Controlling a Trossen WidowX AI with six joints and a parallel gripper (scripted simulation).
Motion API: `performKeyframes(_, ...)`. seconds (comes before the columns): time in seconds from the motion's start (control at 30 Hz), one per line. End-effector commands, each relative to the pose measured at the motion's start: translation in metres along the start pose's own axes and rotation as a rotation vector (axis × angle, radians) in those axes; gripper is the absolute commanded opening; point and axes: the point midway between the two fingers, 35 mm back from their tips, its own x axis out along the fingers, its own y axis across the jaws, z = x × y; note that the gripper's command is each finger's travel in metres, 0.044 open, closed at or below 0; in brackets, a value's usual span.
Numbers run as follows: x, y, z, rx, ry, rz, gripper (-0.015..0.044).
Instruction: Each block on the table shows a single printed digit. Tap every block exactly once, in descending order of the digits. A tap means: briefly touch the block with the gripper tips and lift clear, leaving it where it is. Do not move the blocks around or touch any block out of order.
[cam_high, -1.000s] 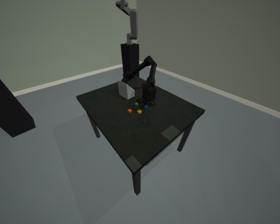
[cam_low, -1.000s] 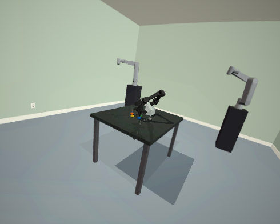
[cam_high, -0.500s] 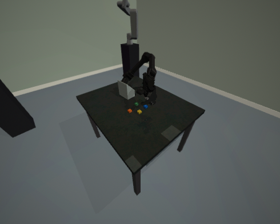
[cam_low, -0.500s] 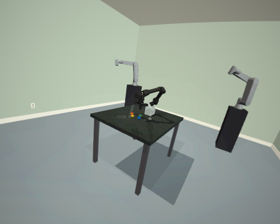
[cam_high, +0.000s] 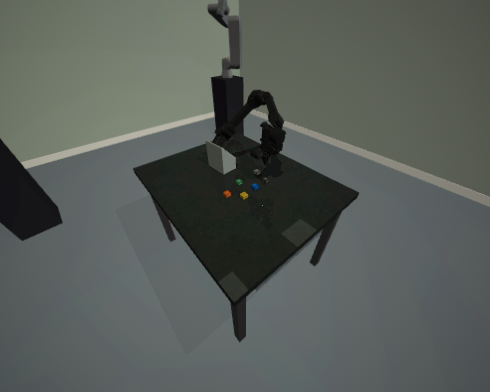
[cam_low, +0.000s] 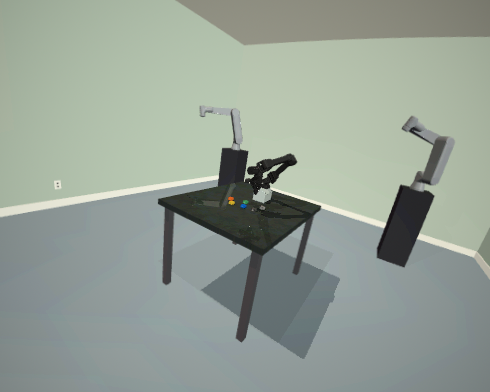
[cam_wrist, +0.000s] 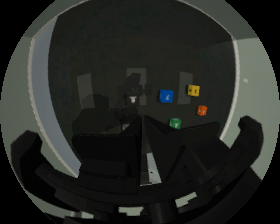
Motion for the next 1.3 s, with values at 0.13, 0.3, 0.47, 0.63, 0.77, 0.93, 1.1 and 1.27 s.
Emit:
performKeyframes(0.13, 0.079, 0.003, -0.003, 0.011, 0.006, 0.008, 0.0020)
performKeyframes(0.3, 0.081, 0.003, -0.004, 0.011, 0.006, 0.009, 0.0020)
performKeyframes(0.47, 0.087, 0.003, -0.004, 0.011, 0.006, 0.008, 0.0020)
performKeyframes(0.63, 0.095, 0.003, -0.003, 0.011, 0.006, 0.009, 0.0020)
performKeyframes(0.77, 0.101, 0.003, -0.004, 0.011, 0.006, 0.009, 0.0020)
performKeyframes(0.93, 0.109, 0.004, -0.004, 0.011, 0.007, 0.009, 0.0020)
performKeyframes(1.1, 0.111, 0.004, -0.004, 0.011, 0.007, 0.010, 0.0020)
performKeyframes(1.27, 0.106, 0.004, -0.002, 0.003, -0.002, 0.007, 0.0020)
